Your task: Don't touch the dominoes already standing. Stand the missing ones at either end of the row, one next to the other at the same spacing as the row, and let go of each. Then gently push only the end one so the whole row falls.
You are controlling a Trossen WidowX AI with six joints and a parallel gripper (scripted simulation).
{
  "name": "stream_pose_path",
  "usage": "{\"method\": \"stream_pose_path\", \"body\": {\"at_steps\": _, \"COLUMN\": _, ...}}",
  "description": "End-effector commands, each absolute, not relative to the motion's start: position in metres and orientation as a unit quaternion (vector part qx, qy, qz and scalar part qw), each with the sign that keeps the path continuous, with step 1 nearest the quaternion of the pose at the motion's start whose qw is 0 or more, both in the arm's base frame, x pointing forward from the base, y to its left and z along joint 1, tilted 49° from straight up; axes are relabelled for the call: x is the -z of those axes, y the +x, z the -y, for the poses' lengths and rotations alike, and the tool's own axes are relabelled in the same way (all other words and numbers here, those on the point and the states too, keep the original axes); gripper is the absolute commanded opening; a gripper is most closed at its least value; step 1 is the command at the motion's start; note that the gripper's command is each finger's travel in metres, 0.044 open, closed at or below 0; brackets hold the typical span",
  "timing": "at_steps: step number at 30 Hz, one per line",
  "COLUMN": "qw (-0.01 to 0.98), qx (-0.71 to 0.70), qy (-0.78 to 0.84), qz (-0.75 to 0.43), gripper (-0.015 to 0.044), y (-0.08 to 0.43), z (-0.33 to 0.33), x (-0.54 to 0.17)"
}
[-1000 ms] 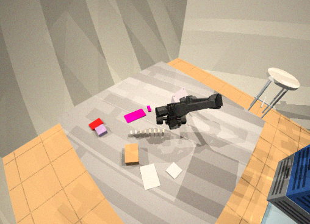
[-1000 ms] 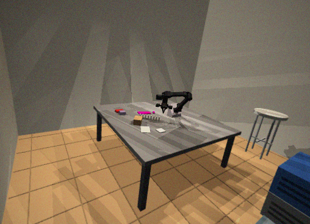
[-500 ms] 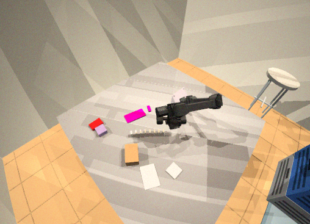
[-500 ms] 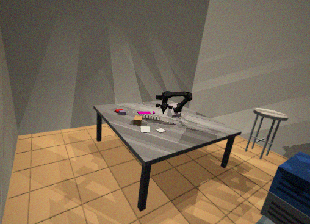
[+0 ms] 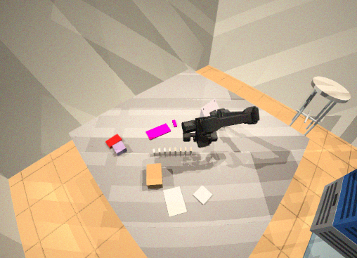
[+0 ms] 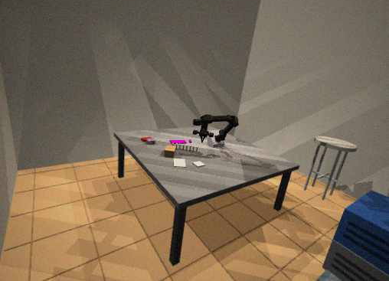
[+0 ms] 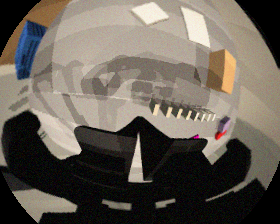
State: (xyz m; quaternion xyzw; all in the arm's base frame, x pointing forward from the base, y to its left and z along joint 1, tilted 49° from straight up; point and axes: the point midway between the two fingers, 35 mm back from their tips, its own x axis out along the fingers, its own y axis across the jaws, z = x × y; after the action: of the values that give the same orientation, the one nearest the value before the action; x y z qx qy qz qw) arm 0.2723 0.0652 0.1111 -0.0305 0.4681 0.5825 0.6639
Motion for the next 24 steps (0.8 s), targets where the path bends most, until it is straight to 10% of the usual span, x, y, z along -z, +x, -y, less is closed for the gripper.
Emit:
{"method": "stream_pose_path", "body": {"at_steps": 1, "qw": 0.664, "qx": -0.585, "qy": -0.032, "qz": -0.465, "gripper": 0.0, "y": 0.272, "z": -0.066, "x": -0.112}}
{"method": "stream_pose_path", "body": {"at_steps": 24, "qw": 0.664, "qx": -0.585, "qy": -0.032, "qz": -0.464, "gripper": 0.0, "y": 0.27, "z": -0.125, "x": -0.057}}
